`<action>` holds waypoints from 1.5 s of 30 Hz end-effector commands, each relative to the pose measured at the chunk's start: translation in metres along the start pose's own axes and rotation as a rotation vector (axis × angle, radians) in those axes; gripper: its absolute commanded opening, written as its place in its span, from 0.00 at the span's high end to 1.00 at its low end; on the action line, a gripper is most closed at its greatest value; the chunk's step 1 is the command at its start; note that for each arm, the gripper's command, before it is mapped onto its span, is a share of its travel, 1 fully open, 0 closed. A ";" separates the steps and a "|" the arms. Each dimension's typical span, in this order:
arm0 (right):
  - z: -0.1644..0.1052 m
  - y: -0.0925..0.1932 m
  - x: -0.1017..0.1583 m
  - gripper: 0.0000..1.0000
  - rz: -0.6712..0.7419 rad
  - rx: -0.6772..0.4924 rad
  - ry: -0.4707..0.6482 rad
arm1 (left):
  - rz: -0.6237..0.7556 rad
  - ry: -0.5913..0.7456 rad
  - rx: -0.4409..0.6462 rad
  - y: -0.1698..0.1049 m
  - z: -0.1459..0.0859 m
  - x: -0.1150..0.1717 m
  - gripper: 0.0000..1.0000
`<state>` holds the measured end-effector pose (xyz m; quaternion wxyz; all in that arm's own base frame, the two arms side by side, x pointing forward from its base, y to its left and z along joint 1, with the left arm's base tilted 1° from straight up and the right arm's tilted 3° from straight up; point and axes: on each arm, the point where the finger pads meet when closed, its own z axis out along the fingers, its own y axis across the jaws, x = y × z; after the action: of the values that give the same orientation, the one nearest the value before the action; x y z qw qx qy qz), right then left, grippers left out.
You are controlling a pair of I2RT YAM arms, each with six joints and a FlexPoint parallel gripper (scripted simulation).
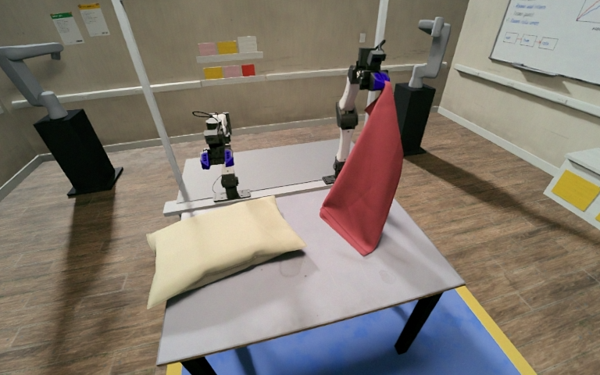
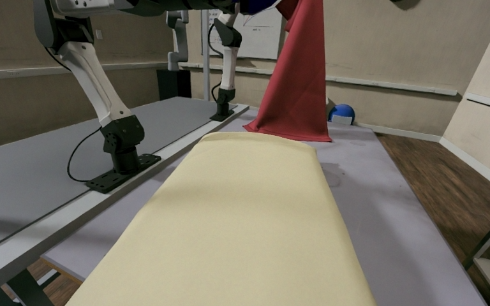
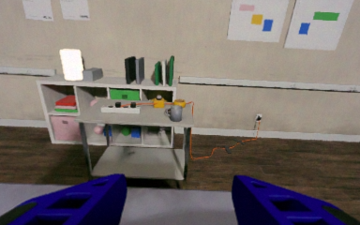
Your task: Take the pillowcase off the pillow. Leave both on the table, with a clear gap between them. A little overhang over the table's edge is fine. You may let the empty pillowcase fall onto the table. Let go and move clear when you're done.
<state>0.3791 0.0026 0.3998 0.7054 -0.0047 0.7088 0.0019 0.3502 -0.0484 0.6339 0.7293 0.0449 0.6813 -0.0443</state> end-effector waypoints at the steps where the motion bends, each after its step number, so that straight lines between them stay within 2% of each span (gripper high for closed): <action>1: 0.000 0.002 -0.016 0.40 0.009 -0.005 -0.037 | 0.006 -0.124 -0.006 0.004 -0.004 -0.027 1.00; 13: 0.000 0.002 -0.016 0.40 0.009 -0.005 -0.037 | 0.010 -0.197 -0.030 0.013 0.012 -0.031 1.00; 16: 0.000 0.002 -0.016 0.40 0.009 -0.005 -0.037 | 0.014 -0.277 -0.044 0.018 0.017 -0.040 1.00; 17: 0.000 0.002 -0.016 0.40 0.009 -0.005 -0.037 | 0.015 -0.285 -0.040 0.017 0.009 -0.045 1.00; 20: 0.000 0.002 -0.016 0.40 0.009 -0.005 -0.037 | 0.014 -0.286 -0.055 0.023 0.025 -0.035 1.00; 23: 0.000 0.002 -0.016 0.40 0.009 -0.005 -0.037 | 0.021 -0.345 -0.060 0.025 0.019 -0.044 1.00; 26: 0.000 0.002 -0.016 0.40 0.009 -0.005 -0.037 | 0.022 -0.344 -0.075 0.032 0.035 -0.030 1.00; 28: 0.000 0.002 -0.016 0.40 0.009 -0.005 -0.037 | 0.022 -0.344 -0.075 0.032 0.035 -0.030 1.00; 30: 0.000 0.002 -0.016 0.40 0.009 -0.005 -0.037 | 0.030 -0.412 -0.083 0.035 0.029 -0.039 1.00; 31: 0.000 0.002 -0.016 0.40 0.009 -0.005 -0.037 | 0.030 -0.429 -0.090 0.039 0.034 -0.034 1.00; 35: 0.000 0.002 -0.016 0.40 0.009 -0.005 -0.037 | 0.046 -0.548 -0.108 0.046 0.027 -0.038 1.00; 41: 0.000 0.002 -0.016 0.40 0.009 -0.005 -0.037 | 0.039 -0.446 -0.113 0.051 0.051 -0.008 1.00; 45: 0.000 0.002 -0.016 0.40 0.009 -0.005 -0.037 | 0.038 -0.448 -0.117 0.053 0.050 -0.010 1.00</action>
<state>0.3791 0.0026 0.3998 0.7054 -0.0047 0.7088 0.0019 0.4192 -0.0032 0.6214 0.8403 0.0029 0.5421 0.0008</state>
